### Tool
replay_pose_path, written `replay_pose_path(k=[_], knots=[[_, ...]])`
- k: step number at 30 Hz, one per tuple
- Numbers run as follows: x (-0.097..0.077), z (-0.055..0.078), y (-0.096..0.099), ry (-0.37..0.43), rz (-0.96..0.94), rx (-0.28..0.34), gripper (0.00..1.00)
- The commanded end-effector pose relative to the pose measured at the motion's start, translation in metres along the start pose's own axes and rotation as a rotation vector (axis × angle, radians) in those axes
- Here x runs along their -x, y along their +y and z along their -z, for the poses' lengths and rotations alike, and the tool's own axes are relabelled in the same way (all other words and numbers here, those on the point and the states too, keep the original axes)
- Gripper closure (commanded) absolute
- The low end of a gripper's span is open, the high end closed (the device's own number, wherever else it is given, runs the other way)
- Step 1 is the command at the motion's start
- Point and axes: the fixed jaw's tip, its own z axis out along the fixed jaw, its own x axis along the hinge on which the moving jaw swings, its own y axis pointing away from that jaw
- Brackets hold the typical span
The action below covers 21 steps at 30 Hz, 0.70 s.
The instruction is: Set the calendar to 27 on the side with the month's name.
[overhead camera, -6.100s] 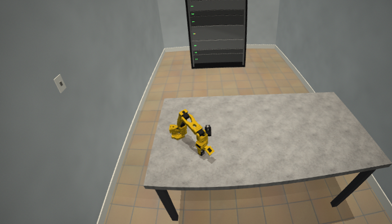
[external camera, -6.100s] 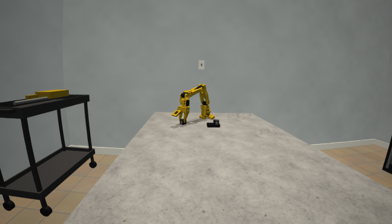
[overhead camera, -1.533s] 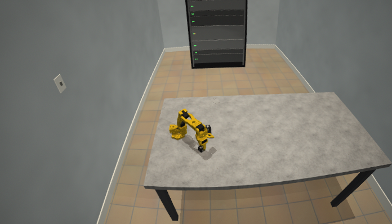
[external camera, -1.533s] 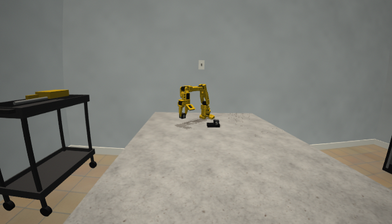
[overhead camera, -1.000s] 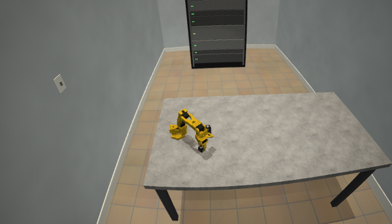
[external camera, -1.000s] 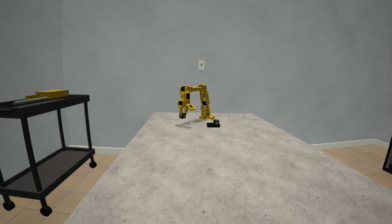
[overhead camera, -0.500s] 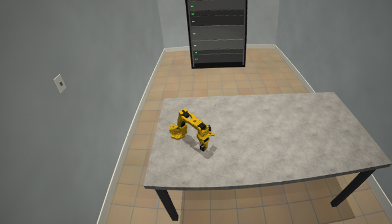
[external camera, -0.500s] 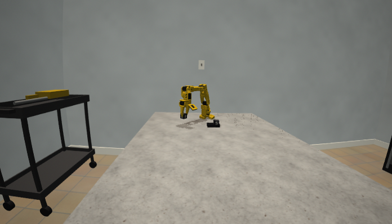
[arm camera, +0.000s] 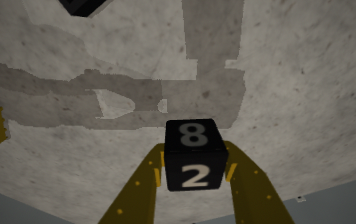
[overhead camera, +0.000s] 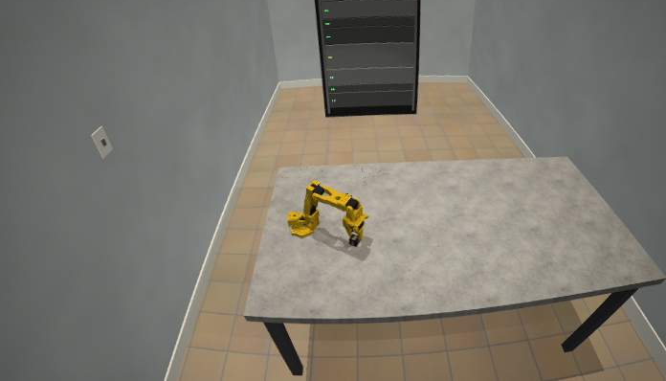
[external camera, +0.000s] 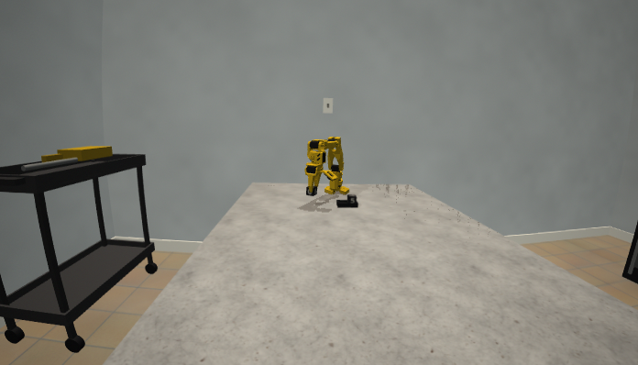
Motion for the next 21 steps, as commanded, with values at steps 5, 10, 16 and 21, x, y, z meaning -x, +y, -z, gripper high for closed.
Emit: replay_pose_path(k=[5,10,16,21], knots=[[0.039,0.011,0.001,-0.004,0.191,-0.071,1.0],[0.076,0.01,0.015,-0.009,0.376,-0.07,1.0],[0.117,0.009,0.042,-0.014,0.619,-0.069,1.0],[0.135,0.008,0.06,-0.017,0.744,-0.068,1.0]])
